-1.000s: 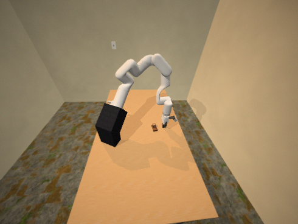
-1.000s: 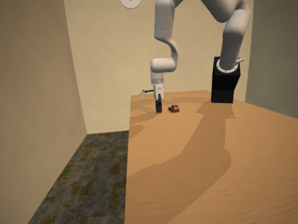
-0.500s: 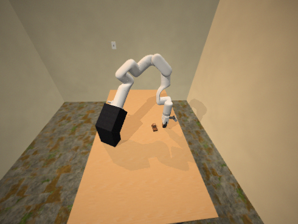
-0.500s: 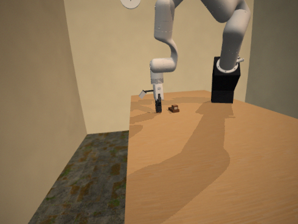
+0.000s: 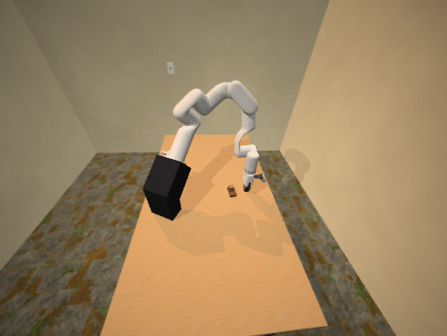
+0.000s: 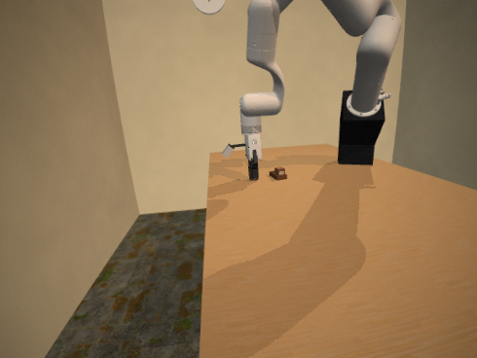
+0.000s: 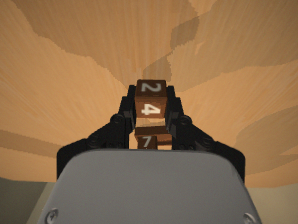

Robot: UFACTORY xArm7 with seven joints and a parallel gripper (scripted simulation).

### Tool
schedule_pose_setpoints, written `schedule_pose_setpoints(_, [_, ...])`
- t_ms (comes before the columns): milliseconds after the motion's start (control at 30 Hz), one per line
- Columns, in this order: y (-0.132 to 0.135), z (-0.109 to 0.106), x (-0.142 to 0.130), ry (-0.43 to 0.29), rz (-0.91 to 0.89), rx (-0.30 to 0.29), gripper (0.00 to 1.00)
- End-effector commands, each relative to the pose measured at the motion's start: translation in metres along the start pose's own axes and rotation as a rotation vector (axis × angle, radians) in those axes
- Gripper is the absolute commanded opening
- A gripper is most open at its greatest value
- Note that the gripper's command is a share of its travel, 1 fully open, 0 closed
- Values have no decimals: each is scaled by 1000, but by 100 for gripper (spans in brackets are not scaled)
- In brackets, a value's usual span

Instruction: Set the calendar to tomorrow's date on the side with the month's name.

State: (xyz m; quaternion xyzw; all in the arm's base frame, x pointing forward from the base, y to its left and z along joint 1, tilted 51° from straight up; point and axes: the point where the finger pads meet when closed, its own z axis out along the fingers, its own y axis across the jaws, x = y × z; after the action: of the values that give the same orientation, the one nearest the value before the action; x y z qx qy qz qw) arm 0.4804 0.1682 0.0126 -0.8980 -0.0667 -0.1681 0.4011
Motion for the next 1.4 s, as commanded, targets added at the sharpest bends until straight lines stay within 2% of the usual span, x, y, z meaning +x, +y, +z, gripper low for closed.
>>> schedule_pose_setpoints(0, [1, -1, 1, 3, 1, -3, 29])
schedule_pose_setpoints(1367, [1, 3, 1, 3, 1, -3, 29])
